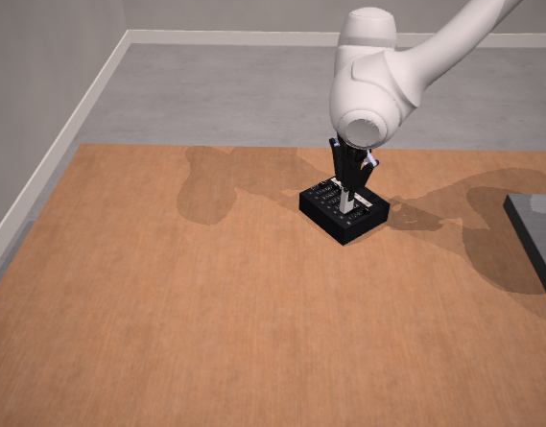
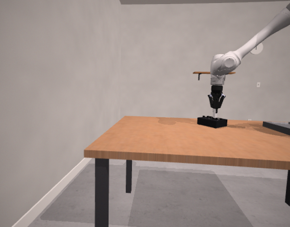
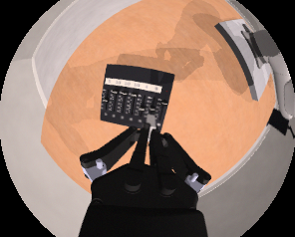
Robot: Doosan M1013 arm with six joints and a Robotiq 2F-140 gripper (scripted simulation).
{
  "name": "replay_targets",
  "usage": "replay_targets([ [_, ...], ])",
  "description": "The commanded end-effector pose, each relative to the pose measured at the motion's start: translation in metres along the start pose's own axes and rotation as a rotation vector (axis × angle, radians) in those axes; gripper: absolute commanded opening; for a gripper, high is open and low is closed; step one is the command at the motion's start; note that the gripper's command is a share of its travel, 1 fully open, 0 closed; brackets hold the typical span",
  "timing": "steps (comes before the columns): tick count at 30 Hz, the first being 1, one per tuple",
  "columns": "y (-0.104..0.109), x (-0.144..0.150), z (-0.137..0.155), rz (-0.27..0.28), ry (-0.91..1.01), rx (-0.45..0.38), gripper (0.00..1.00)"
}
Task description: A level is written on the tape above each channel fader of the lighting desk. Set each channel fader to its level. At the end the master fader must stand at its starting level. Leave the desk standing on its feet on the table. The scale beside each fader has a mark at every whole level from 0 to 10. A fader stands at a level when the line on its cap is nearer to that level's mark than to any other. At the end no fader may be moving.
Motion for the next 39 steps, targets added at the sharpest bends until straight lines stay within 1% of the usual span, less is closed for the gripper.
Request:
replay_targets([
  [1,-0.0006,0.0,0.0,0.0,0.0,0.0,0.0],
  [17,-0.0097,0.0,0.0,0.0,0.0,0.0,0.0],
  [39,-0.0101,0.0,-0.0002,0.0,0.0,0.0,0.0],
])
Point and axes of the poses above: the point where the finger pads meet when closed, its own y axis back along the fingers, its own x axis across the jaws, z = x × y, the point moved 7 cm from there along y, back along the fingers, and after that the axes turned 5 degrees about y, right-handed, at the moved point
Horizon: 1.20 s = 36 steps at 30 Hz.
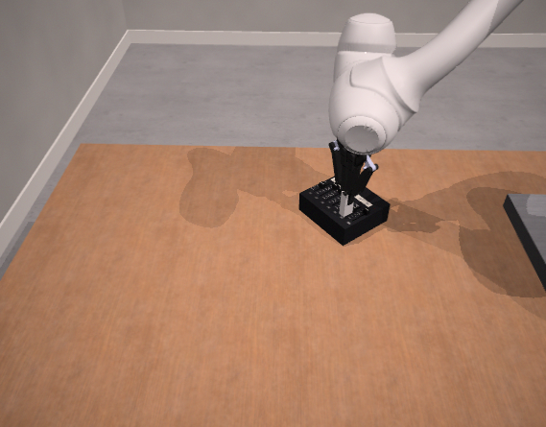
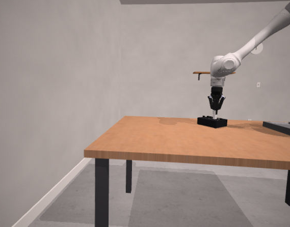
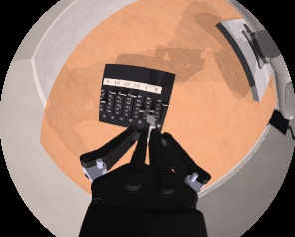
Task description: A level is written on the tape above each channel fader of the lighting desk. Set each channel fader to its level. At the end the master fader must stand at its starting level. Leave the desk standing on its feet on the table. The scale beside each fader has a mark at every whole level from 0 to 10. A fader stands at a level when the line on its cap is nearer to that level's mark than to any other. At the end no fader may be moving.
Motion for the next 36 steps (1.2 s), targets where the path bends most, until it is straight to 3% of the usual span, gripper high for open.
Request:
replay_targets([
  [1,0.0,0.0,0.0,0.0,0.0,0.0,0.0],
  [36,0.0,0.001,-0.014,0.0,0.0,0.0,0.0],
])
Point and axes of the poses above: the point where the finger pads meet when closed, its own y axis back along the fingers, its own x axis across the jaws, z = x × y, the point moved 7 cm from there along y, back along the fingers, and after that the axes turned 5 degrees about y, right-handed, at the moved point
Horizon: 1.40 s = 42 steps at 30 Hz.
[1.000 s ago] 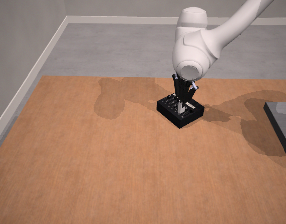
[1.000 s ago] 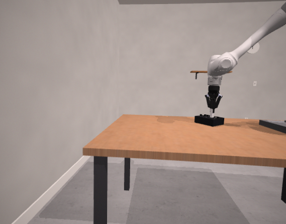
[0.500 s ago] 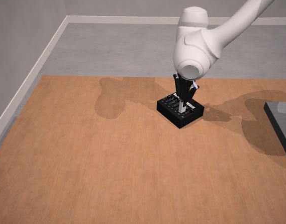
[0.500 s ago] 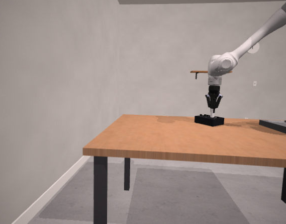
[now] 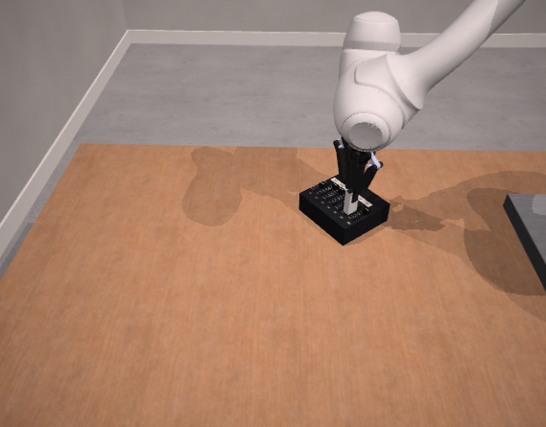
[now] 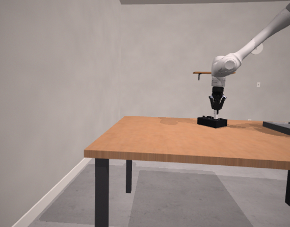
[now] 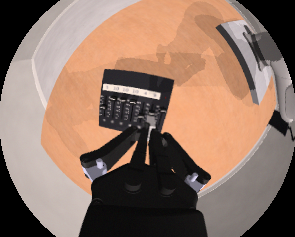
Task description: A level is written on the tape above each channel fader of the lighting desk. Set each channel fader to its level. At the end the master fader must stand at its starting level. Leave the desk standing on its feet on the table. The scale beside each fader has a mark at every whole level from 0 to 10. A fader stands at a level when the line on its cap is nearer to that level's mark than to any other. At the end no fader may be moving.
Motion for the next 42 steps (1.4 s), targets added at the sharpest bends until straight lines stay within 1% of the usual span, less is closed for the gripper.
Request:
replay_targets([
  [1,0.0001,0.0002,-0.0015,0.0,0.0,0.0,0.0],
  [21,0.0001,0.0009,-0.0096,0.0,0.0,0.0,0.0],
  [42,0.0001,0.001,-0.0108,0.0,0.0,0.0,0.0],
])
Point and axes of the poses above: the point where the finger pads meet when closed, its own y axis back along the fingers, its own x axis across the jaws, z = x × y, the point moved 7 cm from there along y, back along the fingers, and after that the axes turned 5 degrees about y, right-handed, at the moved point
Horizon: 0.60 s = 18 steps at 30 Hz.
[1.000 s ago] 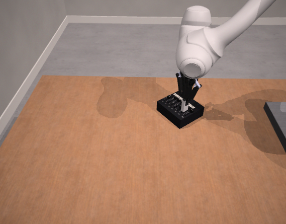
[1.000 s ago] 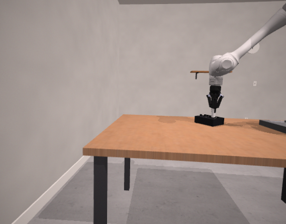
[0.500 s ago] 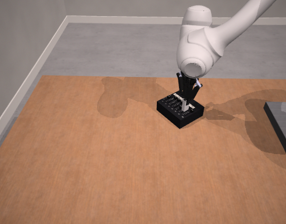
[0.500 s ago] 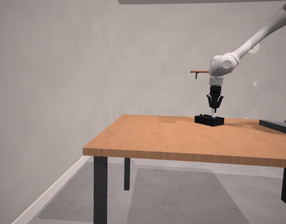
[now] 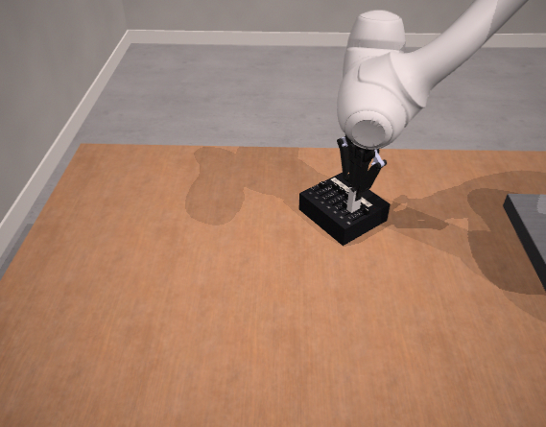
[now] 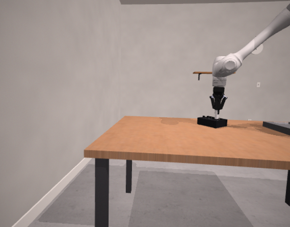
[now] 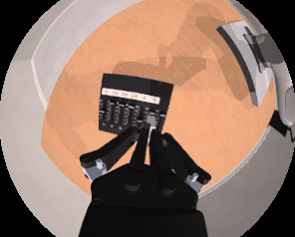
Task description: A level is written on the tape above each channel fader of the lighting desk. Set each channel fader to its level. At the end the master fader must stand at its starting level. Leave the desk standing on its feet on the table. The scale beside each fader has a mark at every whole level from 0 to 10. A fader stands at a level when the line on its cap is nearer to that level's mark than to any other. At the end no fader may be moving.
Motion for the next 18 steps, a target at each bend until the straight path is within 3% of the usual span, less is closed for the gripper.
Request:
replay_targets([
  [1,0.0001,0.0,0.0,0.0,0.0,0.0,0.0],
  [18,0.0001,-0.0002,0.0029,0.0,0.0,0.0,0.0],
])
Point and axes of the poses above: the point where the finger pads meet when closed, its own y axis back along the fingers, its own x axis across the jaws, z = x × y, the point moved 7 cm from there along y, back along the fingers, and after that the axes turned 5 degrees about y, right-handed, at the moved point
